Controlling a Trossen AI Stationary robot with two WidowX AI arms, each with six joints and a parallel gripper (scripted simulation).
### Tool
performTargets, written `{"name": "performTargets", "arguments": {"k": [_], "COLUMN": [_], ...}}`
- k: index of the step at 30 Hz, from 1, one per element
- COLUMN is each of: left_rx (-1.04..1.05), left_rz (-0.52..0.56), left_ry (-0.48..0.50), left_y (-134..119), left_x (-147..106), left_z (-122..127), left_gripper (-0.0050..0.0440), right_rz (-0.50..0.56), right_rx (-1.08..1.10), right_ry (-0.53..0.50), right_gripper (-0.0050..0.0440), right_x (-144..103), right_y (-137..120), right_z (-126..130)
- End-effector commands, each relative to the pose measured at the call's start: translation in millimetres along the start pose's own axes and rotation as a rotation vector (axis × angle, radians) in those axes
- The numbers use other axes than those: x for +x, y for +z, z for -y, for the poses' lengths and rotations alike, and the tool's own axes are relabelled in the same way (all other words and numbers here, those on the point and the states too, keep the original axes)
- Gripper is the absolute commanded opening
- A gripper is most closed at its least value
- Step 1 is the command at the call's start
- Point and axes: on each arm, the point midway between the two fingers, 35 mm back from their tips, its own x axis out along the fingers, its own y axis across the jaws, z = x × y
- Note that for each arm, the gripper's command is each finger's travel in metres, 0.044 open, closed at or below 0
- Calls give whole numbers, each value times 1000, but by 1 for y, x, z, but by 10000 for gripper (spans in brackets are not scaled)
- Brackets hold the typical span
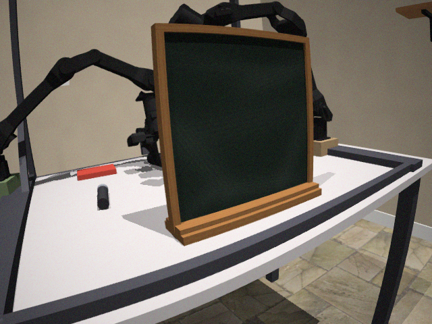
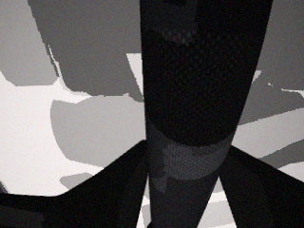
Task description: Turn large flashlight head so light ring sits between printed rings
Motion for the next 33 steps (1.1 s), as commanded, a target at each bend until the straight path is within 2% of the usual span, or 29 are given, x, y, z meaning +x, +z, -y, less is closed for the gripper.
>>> {"name": "performTargets", "arguments": {"k": [1, 14, 16, 22, 25, 29, 33], "left_rx": [84, 398, 398, 520, 527, 505, 505], "left_rz": [-22, -146, -146, -168, -172, -166, -166], "left_ry": [-45, -382, -382, -539, -554, -511, -511], "left_y": [4, -11, -11, -21, -23, -19, -19], "left_x": [4, 64, 64, 83, 84, 81, 81], "left_z": [-3, 26, 26, 44, 46, 39, 39], "left_gripper": [440, 440, 440, 440, 440, 440, 440], "right_rz": [-3, -3, -3, -3, -3, -3, -3], "right_rx": [10, 10, 10, 10, 10, 10, 10], "right_ry": [-34, -34, -34, -34, -34, -34, -34], "right_gripper": [130, 130, 130, 130, 130, 130, 130], "right_x": [-14, -14, -14, -14, -14, -14, -14], "right_y": [-5, -5, -5, -5, -5, -5, -5], "right_z": [5, 5, 5, 5, 5, 5, 5]}}
